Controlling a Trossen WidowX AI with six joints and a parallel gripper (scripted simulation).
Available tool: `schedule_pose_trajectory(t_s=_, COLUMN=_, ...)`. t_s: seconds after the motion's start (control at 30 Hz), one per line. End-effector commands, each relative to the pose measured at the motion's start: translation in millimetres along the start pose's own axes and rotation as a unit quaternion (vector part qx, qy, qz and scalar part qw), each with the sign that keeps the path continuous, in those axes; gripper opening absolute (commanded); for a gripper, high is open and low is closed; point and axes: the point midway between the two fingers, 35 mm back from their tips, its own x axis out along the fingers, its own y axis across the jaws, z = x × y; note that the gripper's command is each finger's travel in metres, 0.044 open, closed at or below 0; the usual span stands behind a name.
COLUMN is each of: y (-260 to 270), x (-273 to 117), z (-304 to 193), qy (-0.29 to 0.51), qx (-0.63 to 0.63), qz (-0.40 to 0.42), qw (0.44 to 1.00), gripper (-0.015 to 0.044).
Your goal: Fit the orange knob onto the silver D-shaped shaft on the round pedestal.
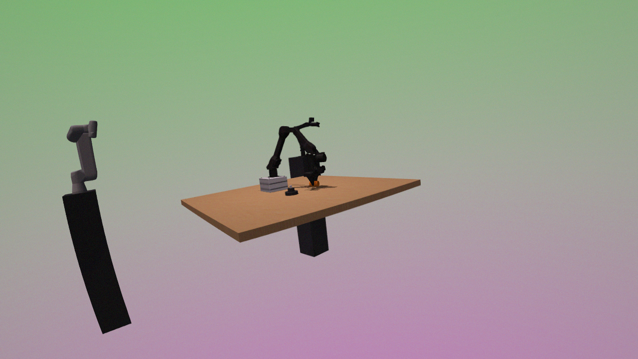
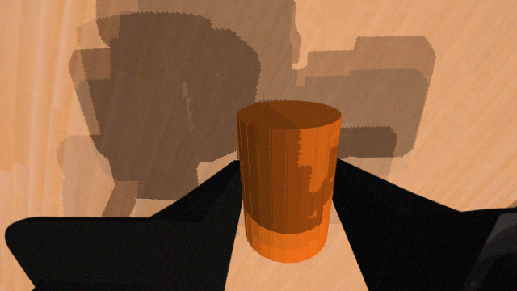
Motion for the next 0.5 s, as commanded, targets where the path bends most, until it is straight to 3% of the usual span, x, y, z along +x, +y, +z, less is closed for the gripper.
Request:
schedule_pose_trajectory(t_s=0.0, y=-0.1, x=-0.7, z=0.0, qy=0.0, qx=-0.029, qz=0.0, qw=1.0, gripper=0.0179)
schedule_pose_trajectory(t_s=0.47, y=-0.1, x=-0.7, z=0.0, qy=0.0, qx=-0.262, qz=0.0, qw=0.965, gripper=0.0179)
